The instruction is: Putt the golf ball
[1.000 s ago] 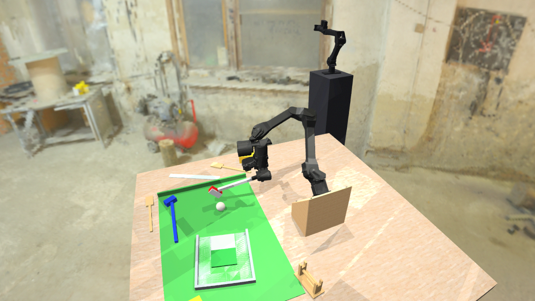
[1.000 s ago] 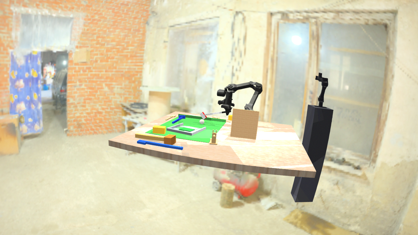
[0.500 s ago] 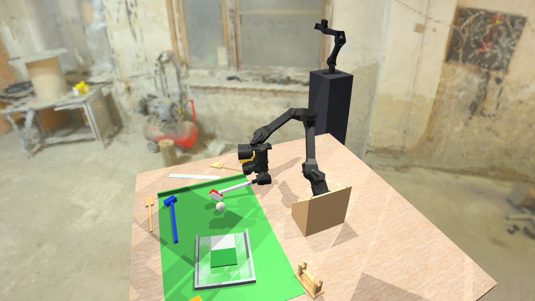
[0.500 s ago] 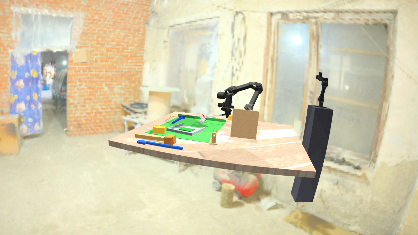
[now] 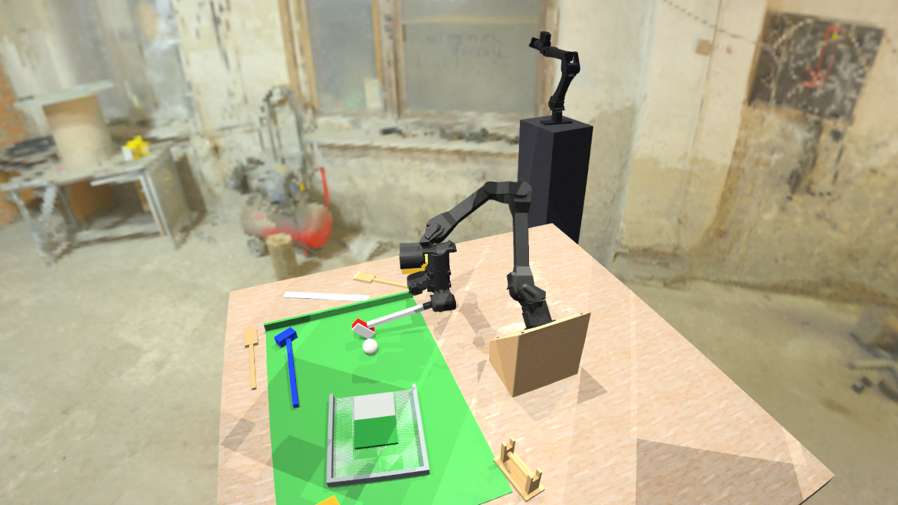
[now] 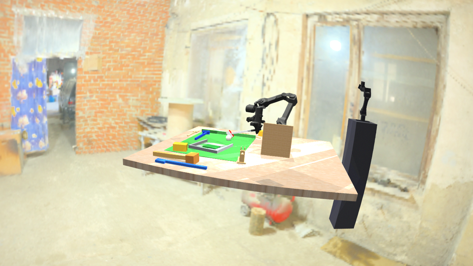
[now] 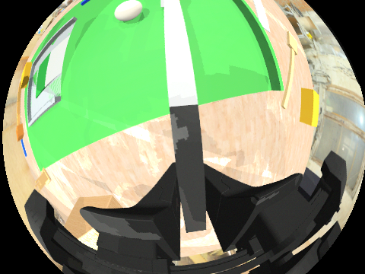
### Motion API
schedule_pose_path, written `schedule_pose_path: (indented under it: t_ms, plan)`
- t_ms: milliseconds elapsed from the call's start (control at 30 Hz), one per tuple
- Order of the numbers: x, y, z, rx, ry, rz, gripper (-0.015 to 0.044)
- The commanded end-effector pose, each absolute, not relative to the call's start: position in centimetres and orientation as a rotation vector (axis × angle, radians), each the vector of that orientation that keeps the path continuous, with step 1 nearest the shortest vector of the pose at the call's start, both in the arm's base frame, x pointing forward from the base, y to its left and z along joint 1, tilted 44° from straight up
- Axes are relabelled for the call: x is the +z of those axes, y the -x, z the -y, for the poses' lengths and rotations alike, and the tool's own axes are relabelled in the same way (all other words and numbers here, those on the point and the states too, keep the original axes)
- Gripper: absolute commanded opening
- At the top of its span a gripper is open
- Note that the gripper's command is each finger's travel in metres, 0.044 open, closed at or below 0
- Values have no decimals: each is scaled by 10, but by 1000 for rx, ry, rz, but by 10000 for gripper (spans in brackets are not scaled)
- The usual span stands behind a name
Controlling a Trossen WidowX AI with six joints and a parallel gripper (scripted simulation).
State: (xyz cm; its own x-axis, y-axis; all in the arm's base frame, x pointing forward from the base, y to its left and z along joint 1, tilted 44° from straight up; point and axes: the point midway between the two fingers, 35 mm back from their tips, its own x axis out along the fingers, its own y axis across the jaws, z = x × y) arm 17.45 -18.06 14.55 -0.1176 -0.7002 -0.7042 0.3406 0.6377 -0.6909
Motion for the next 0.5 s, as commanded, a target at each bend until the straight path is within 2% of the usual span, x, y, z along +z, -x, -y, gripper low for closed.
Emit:
schedule_pose_path:
  t_ms: [0, 467]
  plan:
    - [149, -173, 185, -910, 322, -1432, 0]
    - [160, -164, 199, -907, 327, -1442, 0]
